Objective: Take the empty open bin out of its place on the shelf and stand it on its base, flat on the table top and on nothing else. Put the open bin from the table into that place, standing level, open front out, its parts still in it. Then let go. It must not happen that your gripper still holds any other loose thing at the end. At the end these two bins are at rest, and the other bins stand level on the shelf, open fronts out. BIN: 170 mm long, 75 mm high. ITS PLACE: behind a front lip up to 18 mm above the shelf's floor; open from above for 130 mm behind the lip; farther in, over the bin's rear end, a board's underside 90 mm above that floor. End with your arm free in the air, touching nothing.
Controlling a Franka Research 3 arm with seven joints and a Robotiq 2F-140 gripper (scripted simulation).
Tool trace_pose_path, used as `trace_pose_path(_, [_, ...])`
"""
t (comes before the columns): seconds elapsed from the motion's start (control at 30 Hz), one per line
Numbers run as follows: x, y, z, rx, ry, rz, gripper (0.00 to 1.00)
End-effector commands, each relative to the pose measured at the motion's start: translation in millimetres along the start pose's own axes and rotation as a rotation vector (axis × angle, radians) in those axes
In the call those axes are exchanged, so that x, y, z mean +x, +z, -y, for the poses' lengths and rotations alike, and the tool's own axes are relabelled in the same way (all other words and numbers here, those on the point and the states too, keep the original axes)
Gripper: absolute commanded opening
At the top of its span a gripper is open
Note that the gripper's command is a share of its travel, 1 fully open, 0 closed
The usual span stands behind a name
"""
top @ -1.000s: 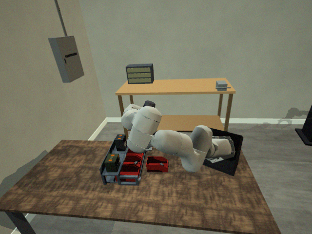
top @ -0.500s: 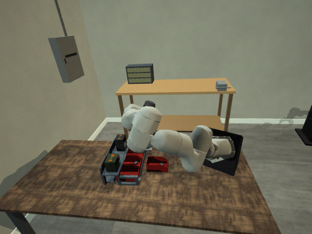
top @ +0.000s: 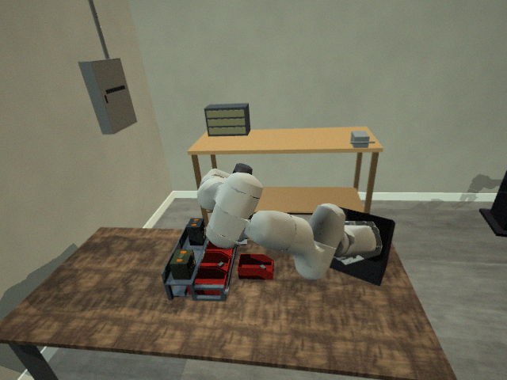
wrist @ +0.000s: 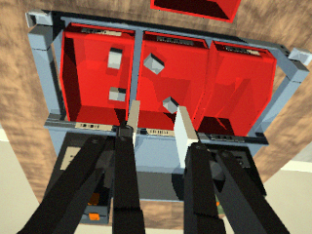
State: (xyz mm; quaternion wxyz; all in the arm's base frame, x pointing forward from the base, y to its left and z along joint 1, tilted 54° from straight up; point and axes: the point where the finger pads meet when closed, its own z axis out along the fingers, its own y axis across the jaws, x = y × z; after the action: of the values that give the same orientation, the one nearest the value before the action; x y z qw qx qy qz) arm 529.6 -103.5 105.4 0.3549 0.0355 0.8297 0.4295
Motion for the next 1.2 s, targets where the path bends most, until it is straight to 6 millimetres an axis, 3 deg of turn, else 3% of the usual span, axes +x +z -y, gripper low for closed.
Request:
trace_pose_path(0.0, [-1.0,0.0,-0.3,0.002,0.004,0.002,0.00])
trace_pose_path(0.77, [-1.0,0.0,-0.3,0.002,0.004,-0.001,0.00])
trace_pose_path(1.17, [-1.3,-0.1,-0.7,0.022,0.004,-0.130,0.00])
